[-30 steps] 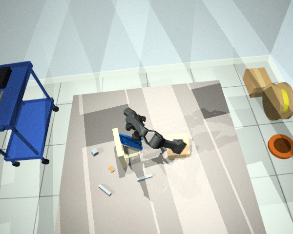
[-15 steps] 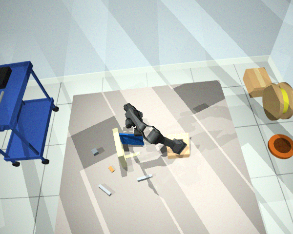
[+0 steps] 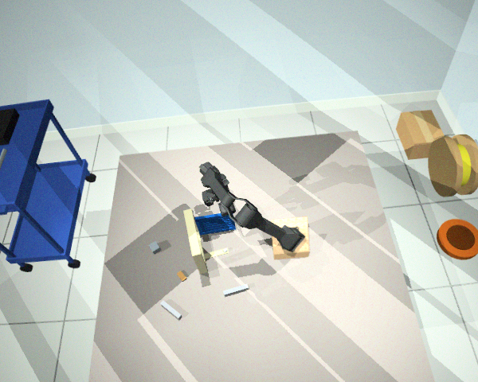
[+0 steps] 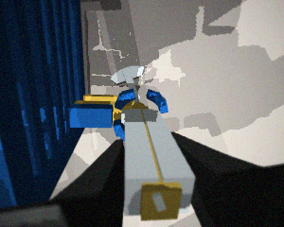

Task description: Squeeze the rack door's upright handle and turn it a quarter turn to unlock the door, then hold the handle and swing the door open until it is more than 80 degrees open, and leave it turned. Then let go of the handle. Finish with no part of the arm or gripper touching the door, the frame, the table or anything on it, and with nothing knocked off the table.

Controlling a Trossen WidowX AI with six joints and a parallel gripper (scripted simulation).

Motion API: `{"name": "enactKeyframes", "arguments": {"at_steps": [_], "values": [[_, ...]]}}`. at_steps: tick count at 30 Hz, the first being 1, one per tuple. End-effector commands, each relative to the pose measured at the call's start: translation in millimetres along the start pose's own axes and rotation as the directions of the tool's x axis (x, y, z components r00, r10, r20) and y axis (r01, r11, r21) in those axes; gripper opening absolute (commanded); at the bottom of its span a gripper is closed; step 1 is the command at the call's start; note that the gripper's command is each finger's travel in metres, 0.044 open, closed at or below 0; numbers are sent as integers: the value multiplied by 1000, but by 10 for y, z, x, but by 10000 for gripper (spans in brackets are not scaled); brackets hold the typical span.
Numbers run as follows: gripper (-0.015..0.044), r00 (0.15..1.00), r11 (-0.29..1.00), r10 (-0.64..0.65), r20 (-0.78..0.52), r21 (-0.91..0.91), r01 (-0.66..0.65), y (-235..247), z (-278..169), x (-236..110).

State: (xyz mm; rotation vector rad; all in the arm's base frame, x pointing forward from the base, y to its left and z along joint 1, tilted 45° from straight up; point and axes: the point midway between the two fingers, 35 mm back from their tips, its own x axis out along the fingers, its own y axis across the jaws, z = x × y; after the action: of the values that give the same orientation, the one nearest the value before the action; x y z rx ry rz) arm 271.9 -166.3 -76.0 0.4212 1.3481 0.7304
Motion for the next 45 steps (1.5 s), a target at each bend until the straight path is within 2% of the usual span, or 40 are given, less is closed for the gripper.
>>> {"name": "enactKeyframes", "arguments": {"at_steps": [1,19,29,45], "values": [[26,1000,997,-1,-2,-75,1,-88,27,0],[26,1000,993,-1,-2,-120,1,-150,42,0],[289,1000,993,-1,-2,-120,1,-150,42,0],[299,1000,993,-4,-2,-119,3,-168,50,-190]]}}
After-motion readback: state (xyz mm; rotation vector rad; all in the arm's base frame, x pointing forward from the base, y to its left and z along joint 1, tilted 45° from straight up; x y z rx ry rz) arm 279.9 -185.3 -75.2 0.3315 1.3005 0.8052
